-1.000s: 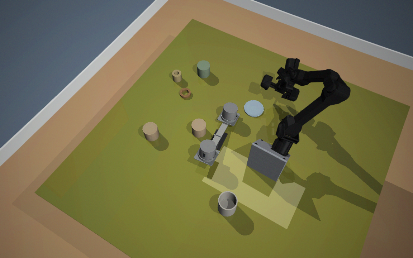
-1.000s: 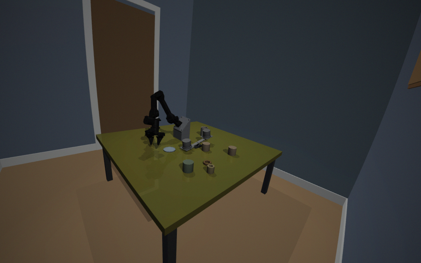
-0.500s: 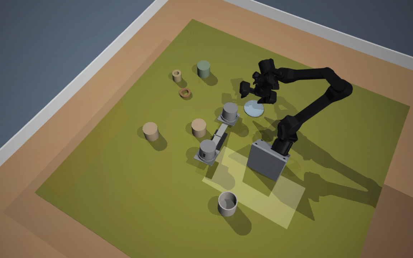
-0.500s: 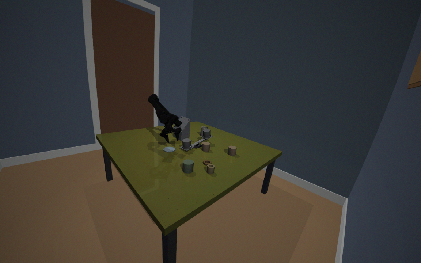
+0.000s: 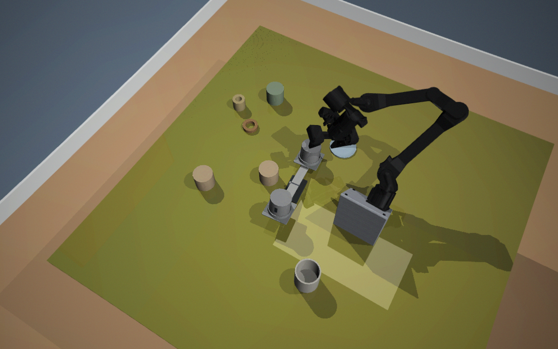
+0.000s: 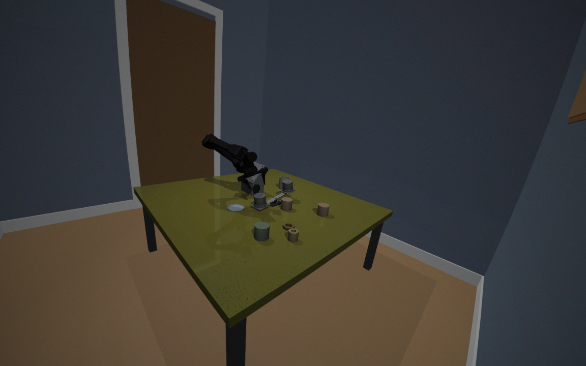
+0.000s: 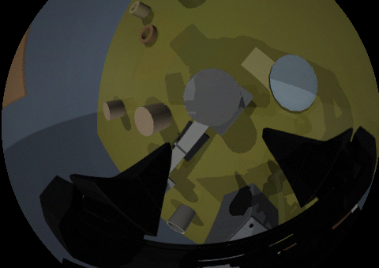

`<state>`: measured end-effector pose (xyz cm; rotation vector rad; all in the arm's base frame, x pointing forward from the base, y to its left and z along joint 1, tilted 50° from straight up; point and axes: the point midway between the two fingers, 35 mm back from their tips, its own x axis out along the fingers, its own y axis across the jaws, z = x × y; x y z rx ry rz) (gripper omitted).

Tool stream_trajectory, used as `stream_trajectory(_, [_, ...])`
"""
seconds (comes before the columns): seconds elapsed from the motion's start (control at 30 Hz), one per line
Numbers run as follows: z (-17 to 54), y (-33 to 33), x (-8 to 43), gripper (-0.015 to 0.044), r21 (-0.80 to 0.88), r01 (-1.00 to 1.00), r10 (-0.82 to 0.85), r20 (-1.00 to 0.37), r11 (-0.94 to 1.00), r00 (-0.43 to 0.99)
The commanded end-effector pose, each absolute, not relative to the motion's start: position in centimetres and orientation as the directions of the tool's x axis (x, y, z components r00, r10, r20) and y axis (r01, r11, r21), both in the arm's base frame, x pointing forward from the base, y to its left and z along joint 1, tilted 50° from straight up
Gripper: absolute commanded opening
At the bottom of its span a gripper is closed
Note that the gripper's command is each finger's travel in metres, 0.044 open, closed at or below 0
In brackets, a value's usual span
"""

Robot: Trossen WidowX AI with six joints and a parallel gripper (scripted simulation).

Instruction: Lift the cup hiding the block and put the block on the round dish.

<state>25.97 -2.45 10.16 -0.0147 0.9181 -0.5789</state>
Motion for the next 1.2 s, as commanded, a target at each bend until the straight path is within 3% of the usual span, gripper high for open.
stream_trajectory(0.0, [9.0, -0.2, 25.0, 0.044, -0.318, 0.388, -0.48, -0.75, 0.865, 0.456])
stream_trajectory(0.37, [7.4, 5.4, 21.9, 0.044, -0.486, 0.144, -0.487, -0.714, 0.862, 0.503])
stream_trajectory(0.77, [6.9, 9.8, 17.9, 0.044, -0.659, -0.099, -0.454, -0.612, 0.746, 0.647])
stream_trajectory(1.17, [7.2, 12.0, 15.3, 0.044, -0.751, -0.21, -0.372, -0.524, 0.626, 0.766])
